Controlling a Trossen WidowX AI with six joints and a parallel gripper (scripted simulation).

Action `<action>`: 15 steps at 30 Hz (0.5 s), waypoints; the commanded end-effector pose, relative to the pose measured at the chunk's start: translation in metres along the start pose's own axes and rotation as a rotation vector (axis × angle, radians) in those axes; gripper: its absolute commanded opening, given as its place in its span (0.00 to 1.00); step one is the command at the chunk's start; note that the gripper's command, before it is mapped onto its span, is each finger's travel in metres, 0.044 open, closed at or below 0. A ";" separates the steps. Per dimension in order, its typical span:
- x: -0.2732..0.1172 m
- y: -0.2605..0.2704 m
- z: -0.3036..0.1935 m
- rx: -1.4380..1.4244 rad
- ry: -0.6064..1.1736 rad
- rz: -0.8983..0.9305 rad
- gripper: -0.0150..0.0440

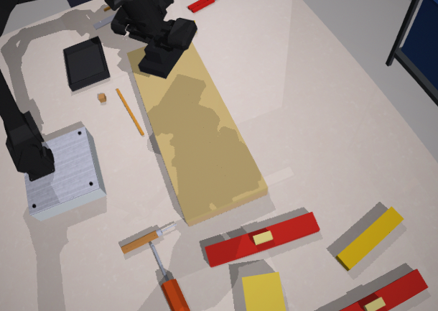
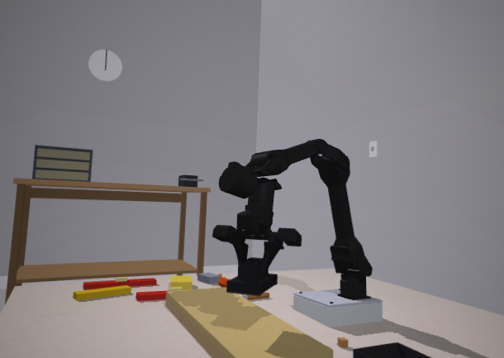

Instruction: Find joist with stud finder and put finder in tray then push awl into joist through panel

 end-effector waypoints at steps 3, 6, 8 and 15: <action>0.003 0.029 0.019 -0.078 -0.015 0.022 0.25; 0.006 0.047 0.028 -0.126 -0.018 0.037 0.25; 0.008 0.059 0.033 -0.159 -0.020 0.047 0.25; 0.013 0.103 0.049 -0.272 -0.027 0.081 0.25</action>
Point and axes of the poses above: the point midway between the two fingers, 35 mm back from their tips, its own x axis out along the fingers, its own y axis across the jaws, z = x × y, the point moved 1 cm from there along -x, back along the fingers, and after that the axes turned 12 degrees about -x, right-handed, at the moved point
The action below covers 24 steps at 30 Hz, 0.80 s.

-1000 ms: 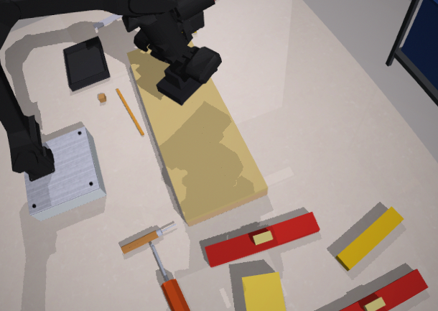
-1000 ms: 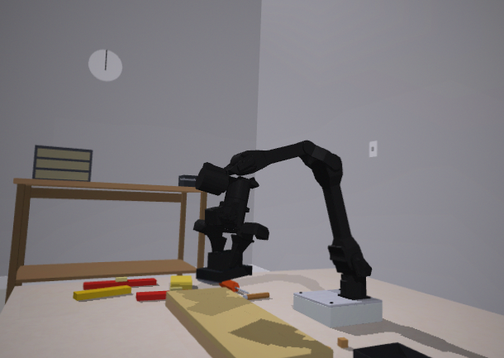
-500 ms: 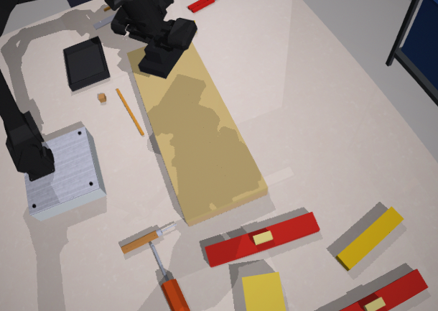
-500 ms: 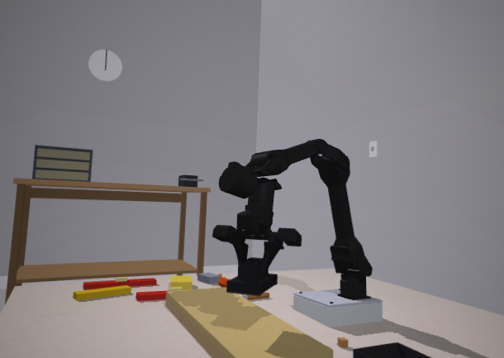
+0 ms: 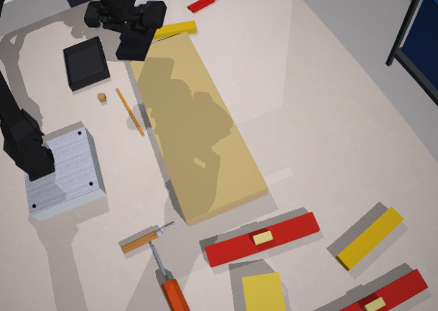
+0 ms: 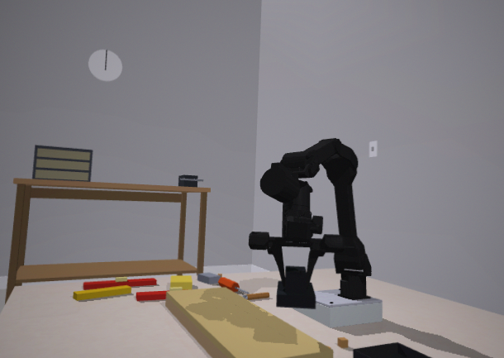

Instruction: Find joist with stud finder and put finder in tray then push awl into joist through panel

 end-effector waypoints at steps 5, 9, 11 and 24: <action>0.005 0.041 0.024 -0.111 -0.016 0.032 0.25; 0.009 0.065 0.034 -0.176 -0.020 0.051 0.25; 0.010 0.077 0.039 -0.208 -0.022 0.061 0.25; 0.017 0.159 0.057 -0.419 -0.032 0.122 0.25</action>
Point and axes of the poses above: the point midway between the two fingers, 35 mm back from their tips, its own x axis out along the fingers, its own y axis across the jaws, z = x × y, the point moved 1 cm from there along -x, back along the fingers, and after that the axes turned 12 degrees about -x, right-handed, at the moved point
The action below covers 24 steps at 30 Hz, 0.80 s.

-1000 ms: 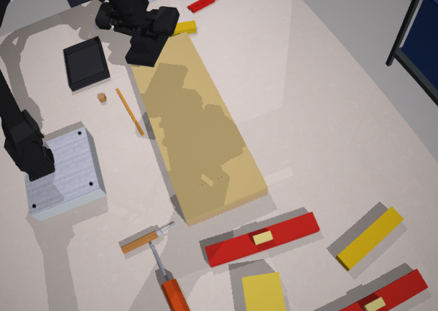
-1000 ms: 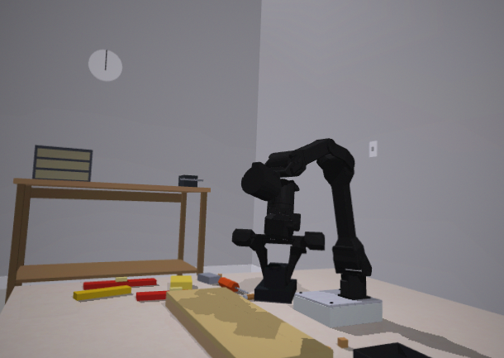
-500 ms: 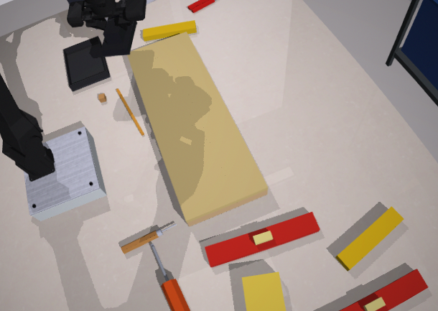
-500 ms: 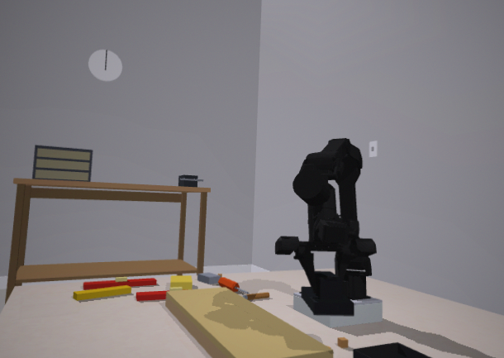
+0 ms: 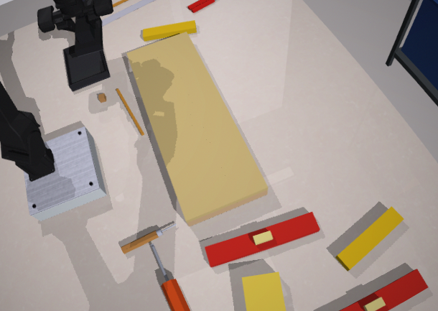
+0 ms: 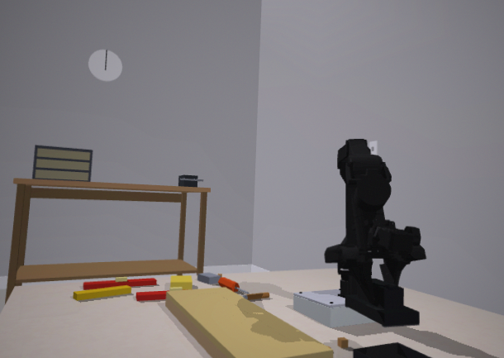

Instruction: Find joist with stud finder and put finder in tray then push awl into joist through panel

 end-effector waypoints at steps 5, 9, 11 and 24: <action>0.005 0.040 0.022 -0.111 -0.015 0.031 0.25; 0.007 0.049 0.026 -0.136 -0.016 0.038 0.25; 0.009 0.049 0.026 -0.136 -0.016 0.038 0.25; 0.033 0.049 0.021 -0.136 -0.015 0.038 0.25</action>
Point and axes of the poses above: the point midway between the two fingers, 35 mm back from their tips, its own x axis out along the fingers, its own y axis across the jaws, z = x × y, the point moved 1 cm from there along -x, back along the fingers, and after that the axes turned 12 degrees about -x, right-handed, at the moved point
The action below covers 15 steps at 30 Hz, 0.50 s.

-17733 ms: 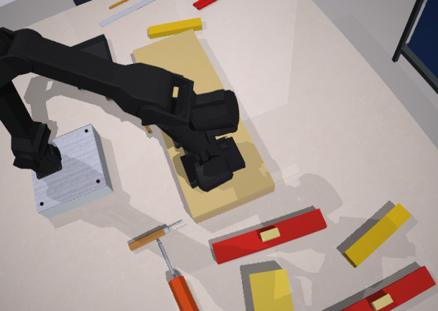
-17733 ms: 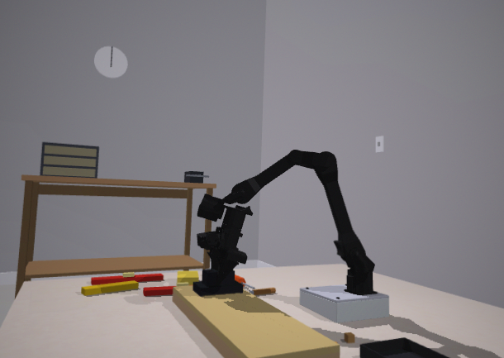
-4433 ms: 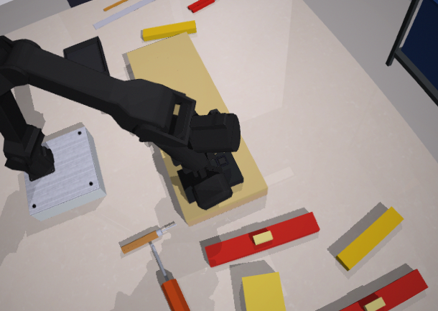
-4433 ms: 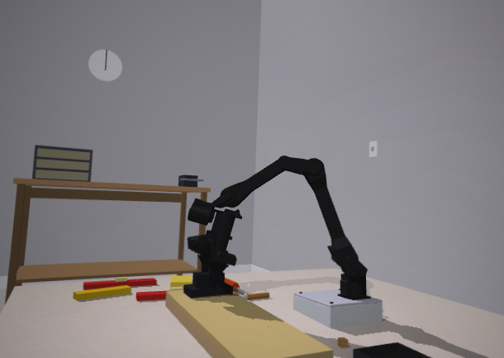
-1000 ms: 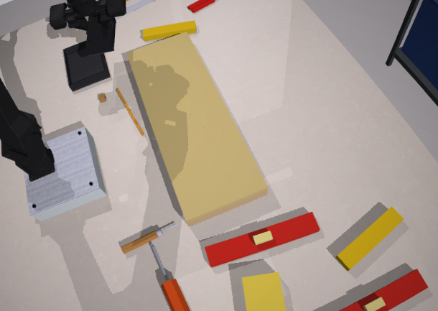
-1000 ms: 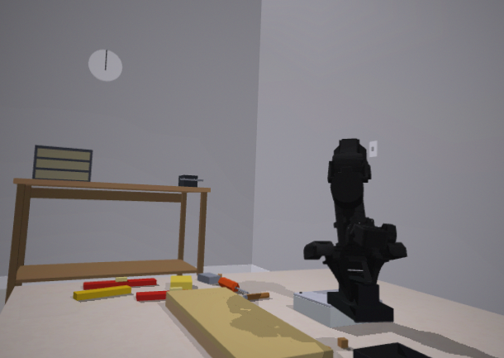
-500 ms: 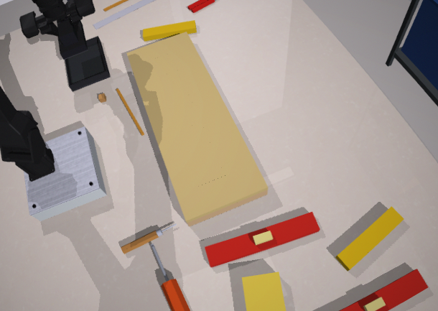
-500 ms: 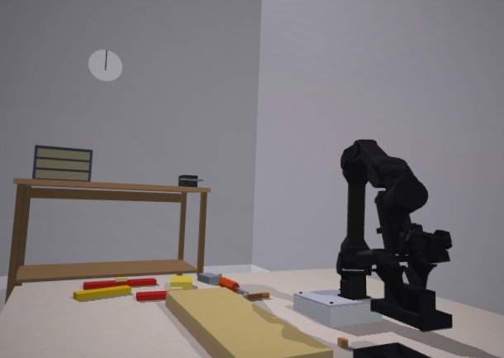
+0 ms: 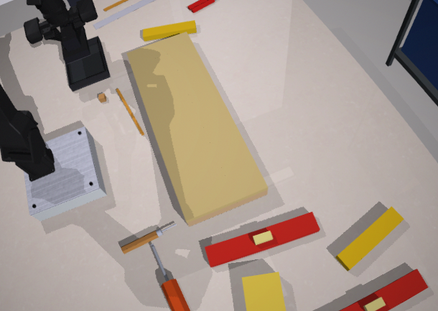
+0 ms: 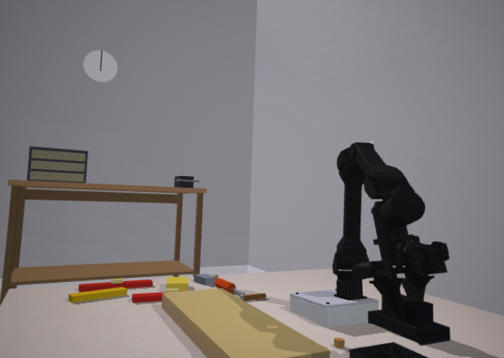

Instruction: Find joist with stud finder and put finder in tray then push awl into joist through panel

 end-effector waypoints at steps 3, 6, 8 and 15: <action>0.010 -0.001 -0.002 0.003 -0.004 -0.002 0.25; 0.016 0.000 -0.003 0.003 -0.004 -0.002 0.25; 0.019 0.000 -0.004 0.003 -0.004 -0.002 0.25; 0.032 0.000 -0.008 0.003 -0.004 -0.002 0.25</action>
Point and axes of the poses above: the point midway between the two fingers, 35 mm back from their tips, its own x axis out along the fingers, its own y axis across the jaws, z = x × y, the point moved 1 cm from there along -x, back along the fingers, and after that the axes turned 12 degrees about -x, right-handed, at the moved point
